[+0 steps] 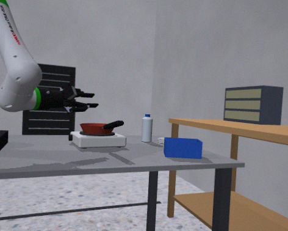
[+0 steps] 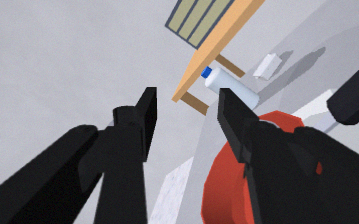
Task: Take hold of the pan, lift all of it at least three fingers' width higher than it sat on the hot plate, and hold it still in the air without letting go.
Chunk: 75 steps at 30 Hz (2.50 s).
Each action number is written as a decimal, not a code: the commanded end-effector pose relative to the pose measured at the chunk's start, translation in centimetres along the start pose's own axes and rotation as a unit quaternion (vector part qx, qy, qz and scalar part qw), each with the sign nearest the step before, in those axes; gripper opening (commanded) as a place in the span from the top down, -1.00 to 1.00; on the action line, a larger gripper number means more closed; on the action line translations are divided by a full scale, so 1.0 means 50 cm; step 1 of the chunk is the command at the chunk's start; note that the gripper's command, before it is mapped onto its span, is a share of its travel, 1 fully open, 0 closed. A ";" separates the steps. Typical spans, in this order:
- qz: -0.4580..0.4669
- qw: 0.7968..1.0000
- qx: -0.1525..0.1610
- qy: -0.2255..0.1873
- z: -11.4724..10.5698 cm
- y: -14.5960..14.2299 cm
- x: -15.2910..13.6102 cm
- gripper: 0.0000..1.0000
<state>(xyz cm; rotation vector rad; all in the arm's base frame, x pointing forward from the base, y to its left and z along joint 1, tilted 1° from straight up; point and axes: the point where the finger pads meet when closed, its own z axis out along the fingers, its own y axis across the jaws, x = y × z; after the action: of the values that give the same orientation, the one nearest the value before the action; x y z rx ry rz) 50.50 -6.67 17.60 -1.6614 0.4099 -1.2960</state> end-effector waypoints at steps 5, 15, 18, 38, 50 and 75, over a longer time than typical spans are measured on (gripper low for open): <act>0.111 0.988 -0.052 0.090 -0.058 0.063 0.064 0.19; 0.168 0.973 -0.071 0.140 -0.096 0.097 0.093 0.19; 0.177 0.970 -0.074 0.148 -0.102 0.102 0.097 0.19; 0.182 0.968 -0.075 0.153 -0.106 0.112 0.095 0.19; 0.182 0.968 -0.076 0.153 -0.107 0.145 0.074 0.19; 0.182 0.968 -0.076 0.153 -0.110 0.256 0.001 0.19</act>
<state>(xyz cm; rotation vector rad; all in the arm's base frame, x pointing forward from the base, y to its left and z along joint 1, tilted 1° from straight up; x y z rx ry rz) 49.20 -15.51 7.56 -1.4219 0.9765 -1.2614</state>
